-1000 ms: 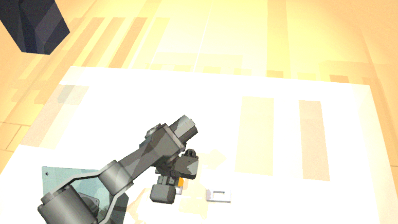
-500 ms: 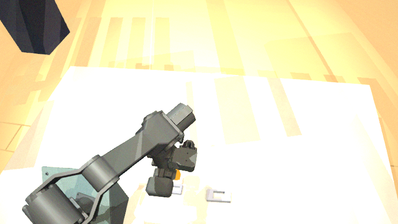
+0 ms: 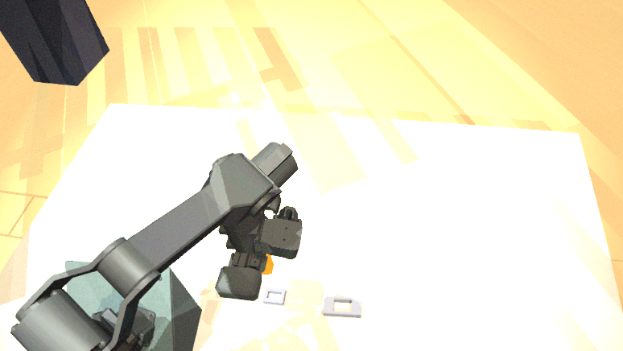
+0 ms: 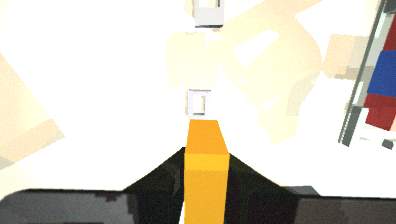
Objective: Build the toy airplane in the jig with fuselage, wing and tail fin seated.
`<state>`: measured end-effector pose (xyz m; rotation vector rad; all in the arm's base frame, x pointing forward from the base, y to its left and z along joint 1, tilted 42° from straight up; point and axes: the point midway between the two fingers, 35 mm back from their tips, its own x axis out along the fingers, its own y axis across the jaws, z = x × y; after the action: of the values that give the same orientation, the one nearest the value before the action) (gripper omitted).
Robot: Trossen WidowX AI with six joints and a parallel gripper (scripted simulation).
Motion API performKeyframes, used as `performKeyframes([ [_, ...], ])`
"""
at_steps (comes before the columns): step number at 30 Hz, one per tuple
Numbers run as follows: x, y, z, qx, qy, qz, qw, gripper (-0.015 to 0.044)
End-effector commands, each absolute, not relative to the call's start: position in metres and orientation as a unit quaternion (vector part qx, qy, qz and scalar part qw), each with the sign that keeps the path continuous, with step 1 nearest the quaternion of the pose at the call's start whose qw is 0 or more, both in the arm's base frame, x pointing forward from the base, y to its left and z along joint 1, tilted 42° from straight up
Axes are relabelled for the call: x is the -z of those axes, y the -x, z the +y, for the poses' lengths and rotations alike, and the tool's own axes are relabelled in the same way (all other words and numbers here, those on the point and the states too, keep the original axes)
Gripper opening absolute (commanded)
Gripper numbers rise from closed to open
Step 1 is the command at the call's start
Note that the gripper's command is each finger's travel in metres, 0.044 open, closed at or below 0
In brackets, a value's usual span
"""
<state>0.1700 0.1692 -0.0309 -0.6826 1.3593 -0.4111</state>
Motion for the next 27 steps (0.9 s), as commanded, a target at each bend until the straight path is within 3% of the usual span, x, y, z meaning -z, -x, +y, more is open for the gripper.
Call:
performKeyframes([
  [1,0.019,-0.165,0.176,0.187,0.303,0.614,0.705,0.0],
  [27,-0.001,-0.203,0.164,0.176,0.283,0.627,0.704,0.0],
])
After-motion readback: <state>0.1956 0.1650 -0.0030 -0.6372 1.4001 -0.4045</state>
